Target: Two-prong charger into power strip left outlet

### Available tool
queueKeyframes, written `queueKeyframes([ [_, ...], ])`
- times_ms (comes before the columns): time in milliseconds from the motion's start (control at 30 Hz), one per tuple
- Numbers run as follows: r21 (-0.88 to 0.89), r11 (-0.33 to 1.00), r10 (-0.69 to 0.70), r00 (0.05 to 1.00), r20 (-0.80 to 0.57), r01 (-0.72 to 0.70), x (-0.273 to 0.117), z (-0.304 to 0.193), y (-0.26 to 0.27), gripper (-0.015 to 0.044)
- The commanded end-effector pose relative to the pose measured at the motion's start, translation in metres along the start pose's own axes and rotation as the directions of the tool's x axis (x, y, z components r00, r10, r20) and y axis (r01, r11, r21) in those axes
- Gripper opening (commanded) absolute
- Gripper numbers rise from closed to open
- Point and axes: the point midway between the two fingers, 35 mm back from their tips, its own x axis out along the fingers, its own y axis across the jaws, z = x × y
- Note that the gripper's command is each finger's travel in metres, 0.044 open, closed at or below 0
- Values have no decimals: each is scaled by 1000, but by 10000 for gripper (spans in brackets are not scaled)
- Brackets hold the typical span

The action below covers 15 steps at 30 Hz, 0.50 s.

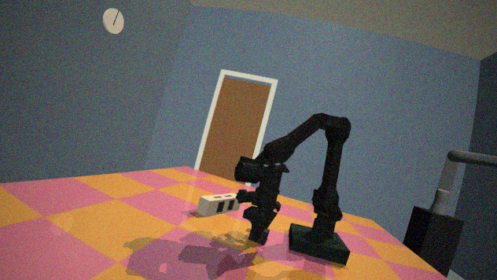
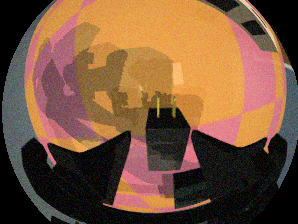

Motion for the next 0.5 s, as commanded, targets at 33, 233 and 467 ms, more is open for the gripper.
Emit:
queueKeyframes([
  [33,0,1000,0,1000,0,0,0,0,0,177],
  [233,0,1000,0,1000,0,0,0,0,0,98],
  [467,0,1000,-1,1000,-1,1,-7,0,1,0],
])
